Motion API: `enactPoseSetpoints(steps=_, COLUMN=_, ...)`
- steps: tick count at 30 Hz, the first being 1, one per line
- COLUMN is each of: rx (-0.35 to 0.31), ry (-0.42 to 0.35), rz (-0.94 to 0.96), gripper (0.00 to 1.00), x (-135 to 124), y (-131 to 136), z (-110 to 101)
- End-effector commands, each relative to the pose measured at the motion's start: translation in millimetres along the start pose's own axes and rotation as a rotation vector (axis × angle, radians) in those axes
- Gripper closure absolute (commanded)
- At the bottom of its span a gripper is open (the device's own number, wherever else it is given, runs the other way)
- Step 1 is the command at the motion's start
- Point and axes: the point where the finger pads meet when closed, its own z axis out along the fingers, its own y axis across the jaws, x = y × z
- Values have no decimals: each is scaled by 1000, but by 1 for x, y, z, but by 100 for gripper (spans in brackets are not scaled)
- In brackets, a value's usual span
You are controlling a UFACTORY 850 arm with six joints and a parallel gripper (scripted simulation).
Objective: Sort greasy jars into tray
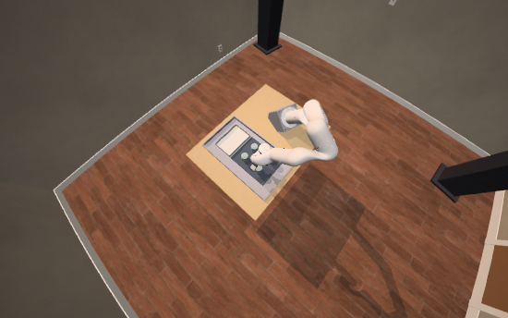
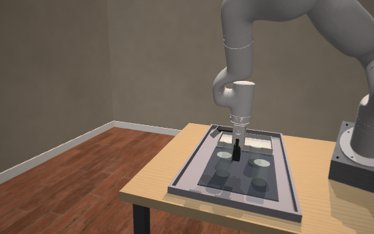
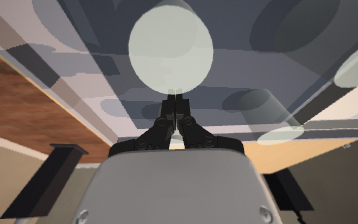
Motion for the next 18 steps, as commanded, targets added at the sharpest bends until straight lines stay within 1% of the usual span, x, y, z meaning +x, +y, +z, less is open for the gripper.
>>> enactPoseSetpoints(steps=1, rx=0, ry=1, rz=0, gripper=100, x=1, y=0, z=0)
enactPoseSetpoints(steps=18, rx=0, ry=1, rz=0, gripper=100, x=3, y=0, z=0)
